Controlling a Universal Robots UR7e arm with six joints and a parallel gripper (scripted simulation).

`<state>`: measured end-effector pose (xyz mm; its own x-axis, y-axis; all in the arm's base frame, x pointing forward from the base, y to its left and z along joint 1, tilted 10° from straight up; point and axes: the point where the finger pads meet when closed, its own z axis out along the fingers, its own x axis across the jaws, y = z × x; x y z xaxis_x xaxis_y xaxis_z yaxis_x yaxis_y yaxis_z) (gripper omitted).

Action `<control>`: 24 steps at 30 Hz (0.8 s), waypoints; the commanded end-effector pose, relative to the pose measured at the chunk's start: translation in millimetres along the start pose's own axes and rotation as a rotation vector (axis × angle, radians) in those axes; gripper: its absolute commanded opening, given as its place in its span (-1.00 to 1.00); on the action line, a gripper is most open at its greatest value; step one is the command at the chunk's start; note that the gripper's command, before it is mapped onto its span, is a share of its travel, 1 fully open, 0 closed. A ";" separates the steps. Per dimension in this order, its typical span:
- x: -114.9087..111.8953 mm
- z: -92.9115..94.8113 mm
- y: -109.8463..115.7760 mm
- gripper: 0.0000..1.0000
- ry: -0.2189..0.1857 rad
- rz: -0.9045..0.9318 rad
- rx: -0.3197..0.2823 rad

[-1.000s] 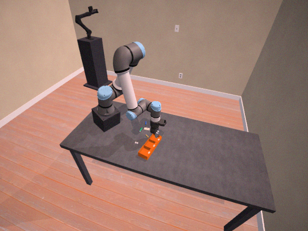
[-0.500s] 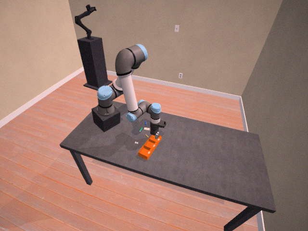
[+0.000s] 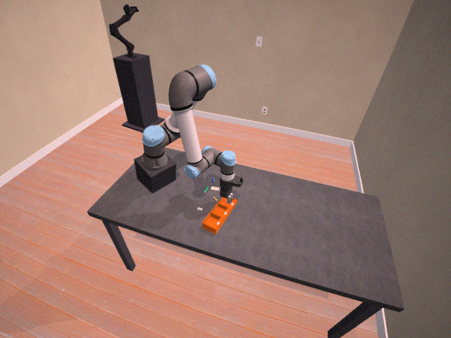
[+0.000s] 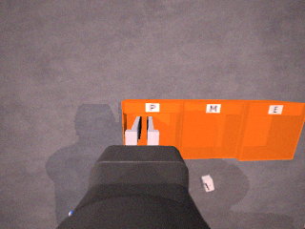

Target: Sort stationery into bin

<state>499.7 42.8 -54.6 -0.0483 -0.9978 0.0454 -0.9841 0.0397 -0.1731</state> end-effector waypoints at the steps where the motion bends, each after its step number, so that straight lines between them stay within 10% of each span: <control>1: 0.0 -0.4 -0.5 -0.39 0.000 0.000 0.001; 24: 0.0 -5.8 -0.5 -0.39 0.000 0.000 0.002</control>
<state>499.3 42.9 -53.4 -0.0483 -0.9978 0.0453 -0.9842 0.0398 -0.1727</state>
